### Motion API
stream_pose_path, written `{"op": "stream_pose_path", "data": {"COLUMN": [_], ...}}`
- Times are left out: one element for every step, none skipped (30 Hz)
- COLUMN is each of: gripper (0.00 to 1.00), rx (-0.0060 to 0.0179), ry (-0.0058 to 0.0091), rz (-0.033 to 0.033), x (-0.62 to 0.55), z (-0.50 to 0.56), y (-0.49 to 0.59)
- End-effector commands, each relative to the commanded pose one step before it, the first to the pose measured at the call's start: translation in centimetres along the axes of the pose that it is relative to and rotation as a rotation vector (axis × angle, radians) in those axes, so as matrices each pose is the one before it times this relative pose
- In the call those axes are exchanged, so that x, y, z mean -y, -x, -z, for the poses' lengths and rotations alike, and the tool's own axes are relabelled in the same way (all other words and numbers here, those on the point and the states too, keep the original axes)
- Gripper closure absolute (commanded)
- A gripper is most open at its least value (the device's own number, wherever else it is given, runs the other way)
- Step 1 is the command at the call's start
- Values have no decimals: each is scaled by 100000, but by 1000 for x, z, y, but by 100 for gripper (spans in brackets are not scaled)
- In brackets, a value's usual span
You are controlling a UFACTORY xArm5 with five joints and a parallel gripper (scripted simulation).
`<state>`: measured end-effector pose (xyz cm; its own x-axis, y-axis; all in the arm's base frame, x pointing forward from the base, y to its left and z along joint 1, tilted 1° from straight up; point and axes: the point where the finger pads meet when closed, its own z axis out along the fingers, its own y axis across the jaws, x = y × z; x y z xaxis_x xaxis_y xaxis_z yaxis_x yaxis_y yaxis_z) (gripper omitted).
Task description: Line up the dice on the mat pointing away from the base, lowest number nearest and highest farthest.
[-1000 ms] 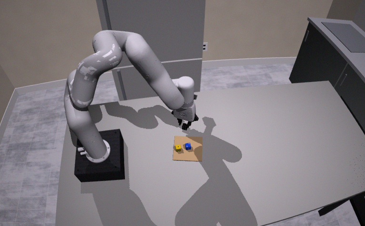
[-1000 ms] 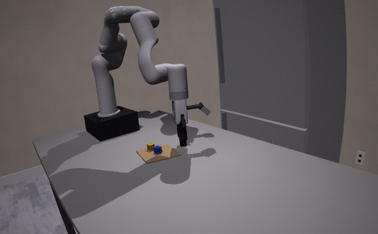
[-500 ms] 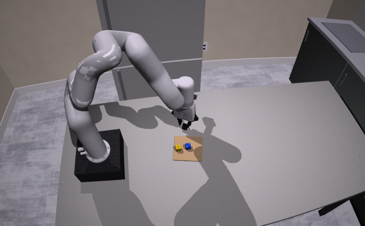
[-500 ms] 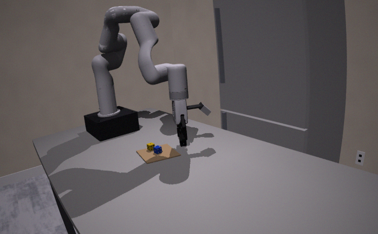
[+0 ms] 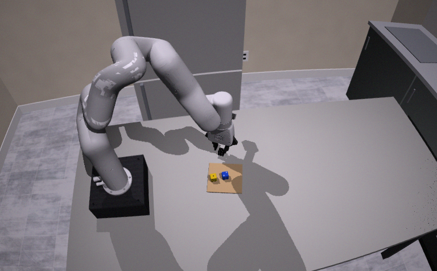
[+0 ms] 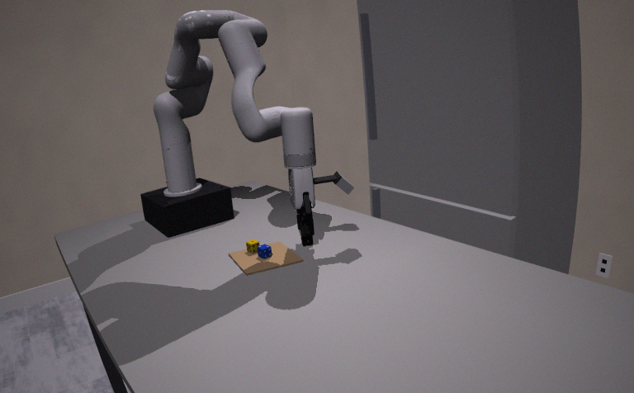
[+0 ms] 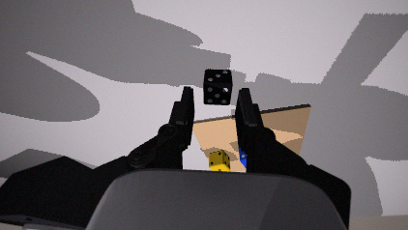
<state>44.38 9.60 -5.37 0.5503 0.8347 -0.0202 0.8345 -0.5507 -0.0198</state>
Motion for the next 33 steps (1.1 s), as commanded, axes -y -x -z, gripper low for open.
{"op": "stream_pose_path", "data": {"gripper": [58, 58, 58, 58, 58, 58, 58, 58, 58, 58, 58, 58, 58, 58, 58, 58, 58, 58, 58, 58, 58, 58, 58, 58, 58, 58, 58, 58, 58, 58, 58, 58, 58], "rx": [-258, 0, 0, 0, 0, 0, 0, 0, 0, 0, 0, 0, 0, 0, 0, 0, 0, 0, 0, 0, 0, 0, 0, 0, 0, 0, 0, 0, 0, 0, 0, 0, 0], "ry": [249, 0, 0, 0, 0, 0, 0, 0, 0, 0, 0, 0, 0, 0, 0, 0, 0, 0, 0, 0, 0, 0, 0, 0, 0, 0, 0, 0, 0, 0, 0, 0, 0], "rz": [1, 0, 0, 0, 0, 0, 0, 0, 0, 0, 0, 0, 0, 0, 0, 0, 0, 0, 0, 0, 0, 0, 0, 0, 0, 0, 0, 0, 0, 0, 0, 0, 0], "x": [-97, 2, 2, 3, 4, 5, 6, 7, 8, -2, -1, -1, 0, 0, 0, 0, -1, -2, -1, -1, 0, 0, 0, 0, 0, 0, 0, 0, 0, 0, 0, 0, 0], "z": [66, -48, -67, -86, -105, -123, -139, -154, -166, -171, -177, -180, -181, 0, 0, -177, -170, -159, -148, -134, -118, -100, -82, -64, -47, -31, -17, -7, -1, 0, 0, 0, 0], "y": [-104, -1, -1, -1, -1, -1, -1, -1, -1, 0, 0, 1, 2, 0, 0, 2, 1, 0, 0, 1, 1, 1, 1, 1, 1, 0, 0, 0, 0, 0, 0, 0, 0]}}
